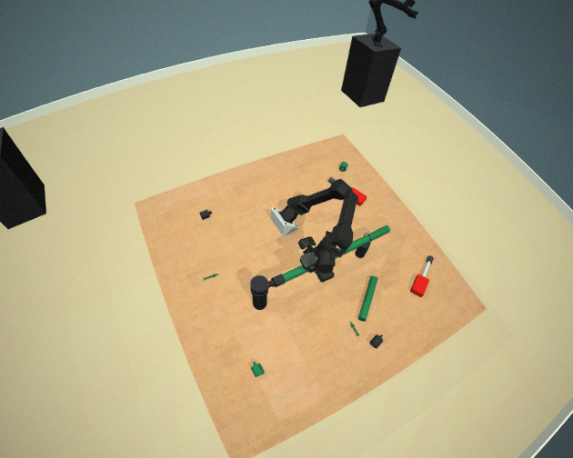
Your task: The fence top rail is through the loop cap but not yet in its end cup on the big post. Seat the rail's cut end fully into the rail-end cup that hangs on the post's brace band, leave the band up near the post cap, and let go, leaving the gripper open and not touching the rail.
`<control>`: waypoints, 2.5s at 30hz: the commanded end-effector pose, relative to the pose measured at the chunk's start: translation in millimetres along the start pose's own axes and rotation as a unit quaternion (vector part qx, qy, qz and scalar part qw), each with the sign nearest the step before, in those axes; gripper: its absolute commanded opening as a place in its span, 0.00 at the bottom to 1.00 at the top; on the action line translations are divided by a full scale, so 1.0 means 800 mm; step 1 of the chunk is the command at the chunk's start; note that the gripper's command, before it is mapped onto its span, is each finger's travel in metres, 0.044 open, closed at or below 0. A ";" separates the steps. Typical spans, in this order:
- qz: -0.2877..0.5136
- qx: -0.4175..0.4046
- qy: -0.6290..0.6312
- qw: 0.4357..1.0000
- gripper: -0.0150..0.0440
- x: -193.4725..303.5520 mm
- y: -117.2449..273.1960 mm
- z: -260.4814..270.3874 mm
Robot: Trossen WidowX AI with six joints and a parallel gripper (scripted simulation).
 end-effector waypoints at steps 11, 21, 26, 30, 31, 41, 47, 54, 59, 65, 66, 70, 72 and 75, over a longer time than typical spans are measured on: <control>-0.007 -0.003 -0.002 1.000 0.25 -0.005 0.004 -0.002; -0.007 -0.003 -0.002 1.000 0.25 -0.005 0.004 -0.002; 0.000 0.000 0.000 1.000 0.25 0.000 0.000 0.000; 0.000 0.000 0.000 1.000 0.25 0.000 0.000 0.000; 0.000 0.000 0.000 1.000 0.25 0.000 0.000 0.000; 0.000 0.000 -0.001 1.000 0.25 -0.001 0.000 -0.001; 0.000 0.000 -0.002 1.000 0.25 -0.002 0.000 -0.002; -0.001 0.001 -0.003 1.000 0.25 -0.003 0.000 -0.003; -0.001 0.001 -0.004 1.000 0.25 -0.004 0.000 -0.003; -0.002 0.001 -0.004 1.000 0.25 -0.005 0.000 -0.004; -0.002 0.001 -0.005 1.000 0.25 -0.005 0.000 -0.004; -0.002 0.001 -0.005 1.000 0.25 -0.006 0.001 -0.004; -0.003 0.001 -0.005 1.000 0.25 -0.006 0.001 -0.005; -0.003 0.002 -0.006 1.000 0.25 -0.006 0.001 -0.005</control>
Point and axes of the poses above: the point midway between the two fingers, 35 mm back from their tips, its own y axis back along the fingers, its own z axis across the jaws, x = y × z, the point moved 10 cm from there along y, back along the fingers, and after that the axes turned 8 degrees about y, right-handed, at the moved point
